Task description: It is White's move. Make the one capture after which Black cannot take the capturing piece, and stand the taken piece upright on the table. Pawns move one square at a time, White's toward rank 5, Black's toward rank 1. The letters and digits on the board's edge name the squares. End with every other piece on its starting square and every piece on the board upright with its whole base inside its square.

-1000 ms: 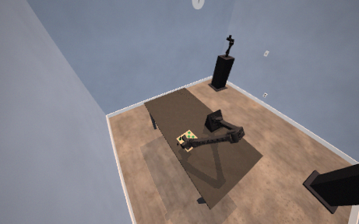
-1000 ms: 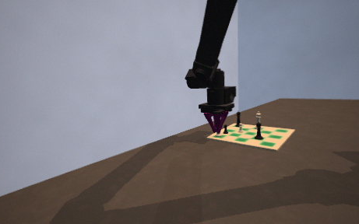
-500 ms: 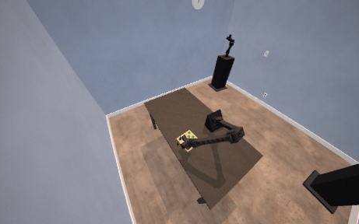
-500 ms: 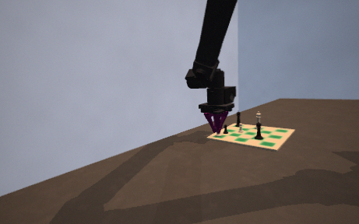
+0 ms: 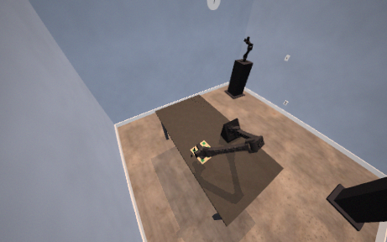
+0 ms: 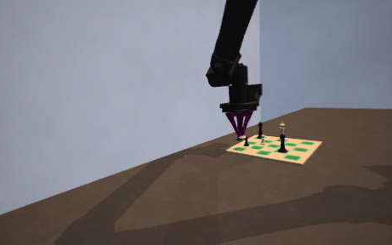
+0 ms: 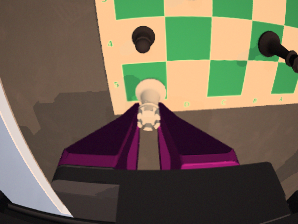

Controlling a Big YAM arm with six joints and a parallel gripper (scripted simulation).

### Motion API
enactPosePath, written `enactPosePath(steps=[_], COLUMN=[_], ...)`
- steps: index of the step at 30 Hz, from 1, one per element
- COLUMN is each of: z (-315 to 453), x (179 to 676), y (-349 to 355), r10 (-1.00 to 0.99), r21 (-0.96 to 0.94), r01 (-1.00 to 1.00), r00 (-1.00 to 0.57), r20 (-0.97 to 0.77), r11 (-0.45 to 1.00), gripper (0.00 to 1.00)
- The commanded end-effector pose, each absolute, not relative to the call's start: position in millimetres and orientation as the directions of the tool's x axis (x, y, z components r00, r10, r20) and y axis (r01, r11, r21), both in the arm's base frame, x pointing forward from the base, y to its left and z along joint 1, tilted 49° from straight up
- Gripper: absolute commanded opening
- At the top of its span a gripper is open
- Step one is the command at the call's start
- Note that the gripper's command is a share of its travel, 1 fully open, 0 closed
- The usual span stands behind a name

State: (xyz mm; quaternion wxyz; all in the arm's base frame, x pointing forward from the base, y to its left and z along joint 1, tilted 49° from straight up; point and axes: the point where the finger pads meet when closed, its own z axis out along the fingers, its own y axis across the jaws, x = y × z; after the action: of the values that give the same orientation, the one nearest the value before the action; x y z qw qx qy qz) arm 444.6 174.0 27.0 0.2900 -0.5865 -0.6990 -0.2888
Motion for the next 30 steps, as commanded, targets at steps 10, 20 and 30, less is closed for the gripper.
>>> enactPosePath(steps=[10,20,30], z=[87,74,79], x=[470,457,417], y=[123,124,122], r10=[0.646,0.646,0.642], r21=[0.146,0.118,0.160], r01=[0.977,0.980,0.971], r00=[-0.211,-0.194,-0.239], r20=[0.733,0.739,0.729], r11=[0.152,0.159,0.180], gripper=[0.00,0.00,0.00])
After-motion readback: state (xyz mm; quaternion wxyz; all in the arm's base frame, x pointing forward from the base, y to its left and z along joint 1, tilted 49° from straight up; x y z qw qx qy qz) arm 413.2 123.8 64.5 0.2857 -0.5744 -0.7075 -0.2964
